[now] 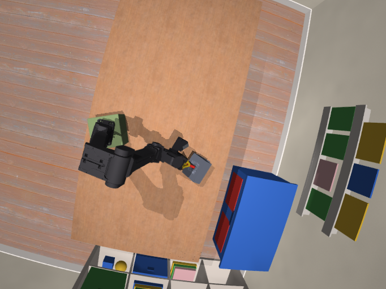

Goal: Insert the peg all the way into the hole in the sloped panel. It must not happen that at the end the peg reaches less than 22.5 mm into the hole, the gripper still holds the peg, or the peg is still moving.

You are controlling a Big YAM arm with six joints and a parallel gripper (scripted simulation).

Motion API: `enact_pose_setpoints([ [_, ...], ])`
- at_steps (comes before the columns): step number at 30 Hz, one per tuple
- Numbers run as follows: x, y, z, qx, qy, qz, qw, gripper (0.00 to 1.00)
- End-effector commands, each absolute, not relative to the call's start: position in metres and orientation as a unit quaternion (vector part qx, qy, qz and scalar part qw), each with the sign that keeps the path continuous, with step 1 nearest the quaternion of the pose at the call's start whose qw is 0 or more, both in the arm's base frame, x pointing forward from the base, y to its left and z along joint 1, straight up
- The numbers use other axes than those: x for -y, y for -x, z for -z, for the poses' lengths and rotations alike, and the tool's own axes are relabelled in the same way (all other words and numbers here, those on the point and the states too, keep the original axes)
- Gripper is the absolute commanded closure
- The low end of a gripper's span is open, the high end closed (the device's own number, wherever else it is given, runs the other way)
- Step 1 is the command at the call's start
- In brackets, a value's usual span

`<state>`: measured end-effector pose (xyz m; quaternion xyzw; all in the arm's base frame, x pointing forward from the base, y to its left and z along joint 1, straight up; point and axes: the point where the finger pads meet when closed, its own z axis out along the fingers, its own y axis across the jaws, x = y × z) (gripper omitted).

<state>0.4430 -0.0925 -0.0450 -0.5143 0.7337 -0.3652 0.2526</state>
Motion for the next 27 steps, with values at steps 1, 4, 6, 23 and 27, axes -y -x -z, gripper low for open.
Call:
enact_pose_setpoints([
  [1, 0.0928, -0.4450, 0.0423, -0.733, 0.513, 0.367, 0.255, 1.00],
  [4, 0.0928, -0.4450, 0.0423, -0.733, 0.513, 0.367, 0.255, 1.00],
  [6, 0.0928, -0.4450, 0.0423, -0.733, 0.513, 0.367, 0.255, 1.00],
  [23, 0.0928, -0.4450, 0.0423, -0.733, 0.513, 0.367, 0.255, 0.00],
  [27, 0.0917, -0.4430, 0.0393, -0.732, 0.513, 0.368, 0.256, 0.00],
])
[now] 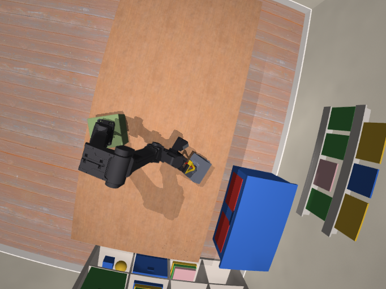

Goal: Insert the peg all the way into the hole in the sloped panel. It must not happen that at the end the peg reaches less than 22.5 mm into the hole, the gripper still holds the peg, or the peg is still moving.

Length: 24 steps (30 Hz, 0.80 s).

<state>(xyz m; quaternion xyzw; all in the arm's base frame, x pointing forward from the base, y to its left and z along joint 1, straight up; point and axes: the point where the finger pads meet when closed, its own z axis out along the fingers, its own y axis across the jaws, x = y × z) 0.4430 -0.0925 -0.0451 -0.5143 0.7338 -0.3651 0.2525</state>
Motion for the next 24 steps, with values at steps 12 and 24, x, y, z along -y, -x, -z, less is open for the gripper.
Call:
enact_pose_setpoints([
  [12, 0.080, -0.428, 0.020, -0.730, 0.509, 0.371, 0.263, 0.00],
  [24, 0.071, -0.401, 0.003, -0.730, 0.508, 0.372, 0.264, 0.00],
])
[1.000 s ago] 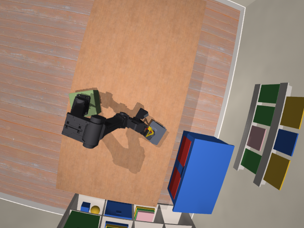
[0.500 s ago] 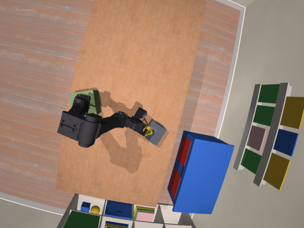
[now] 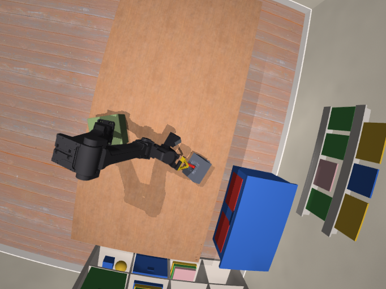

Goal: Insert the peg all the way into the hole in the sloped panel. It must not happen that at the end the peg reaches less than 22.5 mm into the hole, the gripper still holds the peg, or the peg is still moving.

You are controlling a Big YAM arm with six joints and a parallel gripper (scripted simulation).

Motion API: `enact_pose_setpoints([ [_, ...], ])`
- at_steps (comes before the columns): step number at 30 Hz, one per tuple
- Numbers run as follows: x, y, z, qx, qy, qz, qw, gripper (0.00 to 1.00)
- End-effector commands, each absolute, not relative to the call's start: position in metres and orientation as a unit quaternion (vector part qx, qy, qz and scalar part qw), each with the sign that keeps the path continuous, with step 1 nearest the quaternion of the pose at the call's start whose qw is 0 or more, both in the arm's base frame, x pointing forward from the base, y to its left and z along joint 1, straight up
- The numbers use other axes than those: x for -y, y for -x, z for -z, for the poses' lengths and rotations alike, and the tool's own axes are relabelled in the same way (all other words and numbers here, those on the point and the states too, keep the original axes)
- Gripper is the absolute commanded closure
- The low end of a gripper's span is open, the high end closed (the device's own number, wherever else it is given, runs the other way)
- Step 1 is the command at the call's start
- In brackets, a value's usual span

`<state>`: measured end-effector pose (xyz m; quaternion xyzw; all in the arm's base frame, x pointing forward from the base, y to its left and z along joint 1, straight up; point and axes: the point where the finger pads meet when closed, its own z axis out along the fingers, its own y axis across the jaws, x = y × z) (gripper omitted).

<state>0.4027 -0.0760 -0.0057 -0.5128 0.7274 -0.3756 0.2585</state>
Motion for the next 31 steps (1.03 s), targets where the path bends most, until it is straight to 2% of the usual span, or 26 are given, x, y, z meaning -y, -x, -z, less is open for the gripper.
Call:
enact_pose_setpoints([
  [1, 0.070, -0.398, 0.001, -0.730, 0.508, 0.373, 0.264, 0.00],
  [14, 0.064, -0.373, -0.008, -0.731, 0.509, 0.371, 0.261, 0.00],
  [31, 0.066, -0.375, -0.014, -0.729, 0.507, 0.378, 0.264, 0.00],
])
